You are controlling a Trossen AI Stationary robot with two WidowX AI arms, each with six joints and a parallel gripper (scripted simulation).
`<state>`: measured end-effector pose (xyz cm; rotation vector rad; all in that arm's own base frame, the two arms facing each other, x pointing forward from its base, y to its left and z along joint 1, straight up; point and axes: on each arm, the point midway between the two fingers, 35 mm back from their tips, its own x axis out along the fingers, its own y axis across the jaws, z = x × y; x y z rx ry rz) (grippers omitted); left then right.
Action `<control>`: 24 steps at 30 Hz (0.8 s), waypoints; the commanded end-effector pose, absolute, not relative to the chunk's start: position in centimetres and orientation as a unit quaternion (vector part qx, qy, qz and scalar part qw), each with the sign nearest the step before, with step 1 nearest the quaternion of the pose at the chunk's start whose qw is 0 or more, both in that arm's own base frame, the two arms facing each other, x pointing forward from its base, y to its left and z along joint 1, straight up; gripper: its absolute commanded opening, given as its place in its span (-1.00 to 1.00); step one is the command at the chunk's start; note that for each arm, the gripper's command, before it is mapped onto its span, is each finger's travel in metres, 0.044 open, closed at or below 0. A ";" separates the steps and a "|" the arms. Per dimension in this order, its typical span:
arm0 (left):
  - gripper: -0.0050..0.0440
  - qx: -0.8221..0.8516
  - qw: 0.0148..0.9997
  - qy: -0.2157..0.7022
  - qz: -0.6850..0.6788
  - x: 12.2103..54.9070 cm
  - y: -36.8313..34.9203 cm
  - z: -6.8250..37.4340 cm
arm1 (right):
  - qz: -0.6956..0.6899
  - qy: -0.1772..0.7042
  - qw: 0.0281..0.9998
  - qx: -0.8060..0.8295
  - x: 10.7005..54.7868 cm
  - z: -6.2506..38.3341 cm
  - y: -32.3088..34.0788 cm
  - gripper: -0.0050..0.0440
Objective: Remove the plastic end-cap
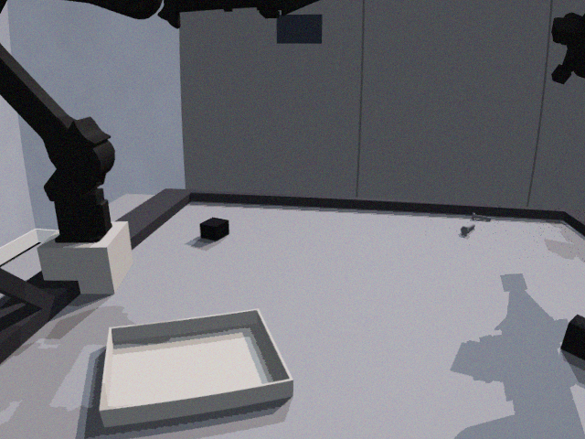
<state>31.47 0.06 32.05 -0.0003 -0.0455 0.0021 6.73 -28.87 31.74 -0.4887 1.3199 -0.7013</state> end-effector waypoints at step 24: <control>1.00 -0.001 1.000 -0.030 0.002 31.3 0.1 32.6 | -0.394 0.362 0.843 -0.051 22.5 29.6 -33.1 -0.80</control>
